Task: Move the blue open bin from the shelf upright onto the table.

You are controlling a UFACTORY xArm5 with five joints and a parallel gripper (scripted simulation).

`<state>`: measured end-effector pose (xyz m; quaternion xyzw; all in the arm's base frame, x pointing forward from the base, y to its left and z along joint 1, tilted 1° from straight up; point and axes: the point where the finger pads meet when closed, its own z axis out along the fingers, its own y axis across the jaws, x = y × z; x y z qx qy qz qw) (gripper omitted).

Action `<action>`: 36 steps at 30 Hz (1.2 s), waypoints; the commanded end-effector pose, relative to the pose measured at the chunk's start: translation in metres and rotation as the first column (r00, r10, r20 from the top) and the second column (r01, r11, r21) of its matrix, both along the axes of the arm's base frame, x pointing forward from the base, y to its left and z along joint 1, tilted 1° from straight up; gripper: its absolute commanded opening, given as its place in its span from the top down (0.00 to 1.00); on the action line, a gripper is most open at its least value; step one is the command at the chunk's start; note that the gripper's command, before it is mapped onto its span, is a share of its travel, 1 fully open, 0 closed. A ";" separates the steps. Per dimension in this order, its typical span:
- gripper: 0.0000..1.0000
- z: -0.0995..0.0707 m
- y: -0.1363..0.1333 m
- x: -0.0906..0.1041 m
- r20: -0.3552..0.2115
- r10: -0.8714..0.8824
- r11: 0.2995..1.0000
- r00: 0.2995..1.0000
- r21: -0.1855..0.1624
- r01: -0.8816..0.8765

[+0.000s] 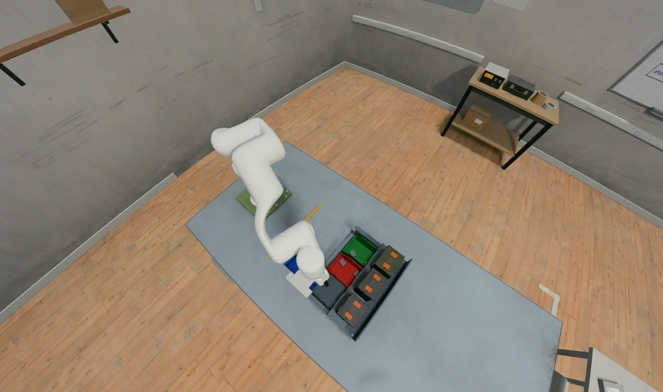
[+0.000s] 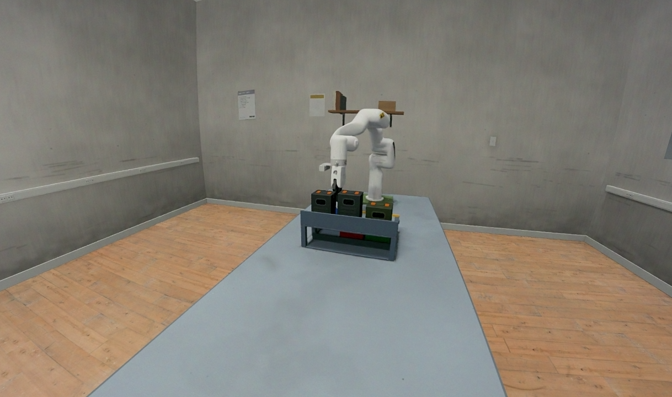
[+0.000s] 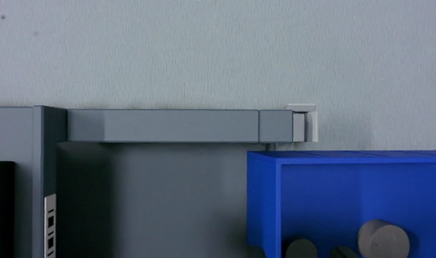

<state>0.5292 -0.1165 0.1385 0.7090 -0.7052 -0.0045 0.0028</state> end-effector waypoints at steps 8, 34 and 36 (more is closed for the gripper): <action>0.66 -0.004 0.000 0.001 0.007 0.000 1.000 1.000 0.009 0.000; 0.66 -0.018 0.000 0.001 0.007 0.000 1.000 1.000 0.009 0.000; 0.66 -0.019 0.000 0.001 0.007 0.000 1.000 1.000 0.009 0.000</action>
